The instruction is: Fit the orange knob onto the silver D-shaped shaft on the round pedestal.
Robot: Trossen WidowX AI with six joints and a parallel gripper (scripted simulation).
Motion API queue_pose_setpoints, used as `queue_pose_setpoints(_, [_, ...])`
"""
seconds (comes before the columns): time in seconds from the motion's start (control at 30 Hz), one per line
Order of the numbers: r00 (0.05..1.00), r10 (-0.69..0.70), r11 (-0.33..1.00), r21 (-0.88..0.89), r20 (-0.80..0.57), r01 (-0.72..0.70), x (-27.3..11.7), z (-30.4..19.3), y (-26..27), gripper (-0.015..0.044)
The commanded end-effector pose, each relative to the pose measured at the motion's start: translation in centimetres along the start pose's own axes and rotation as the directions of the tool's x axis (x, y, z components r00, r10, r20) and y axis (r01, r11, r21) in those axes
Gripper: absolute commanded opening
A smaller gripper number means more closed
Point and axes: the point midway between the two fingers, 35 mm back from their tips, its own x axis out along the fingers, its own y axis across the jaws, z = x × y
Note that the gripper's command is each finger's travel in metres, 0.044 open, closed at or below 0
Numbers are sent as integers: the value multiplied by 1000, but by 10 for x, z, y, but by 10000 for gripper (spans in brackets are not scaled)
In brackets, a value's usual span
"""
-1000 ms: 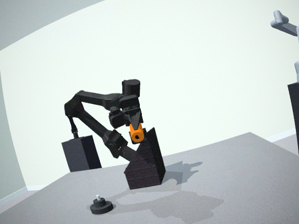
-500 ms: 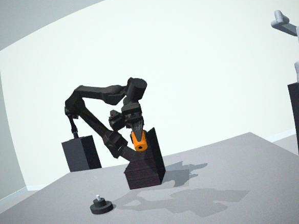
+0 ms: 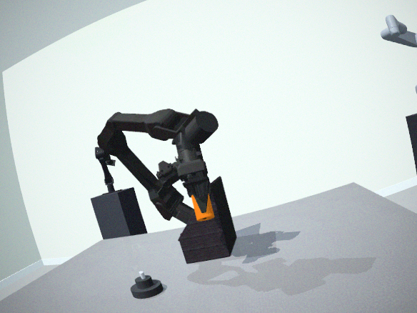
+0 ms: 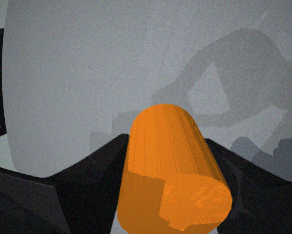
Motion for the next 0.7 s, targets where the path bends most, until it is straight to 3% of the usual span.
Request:
queue_pose_setpoints(0.0, [997, -82, 997, 9, -3, 82, 6, -1, 2, 0])
queue_pose_setpoints(0.4, [938, -346, 938, 16, -4, 346, 29, 2, -1, 0])
queue_pose_setpoints(0.67, [936, -353, 936, 19, -7, 353, 62, 0, -7, 0])
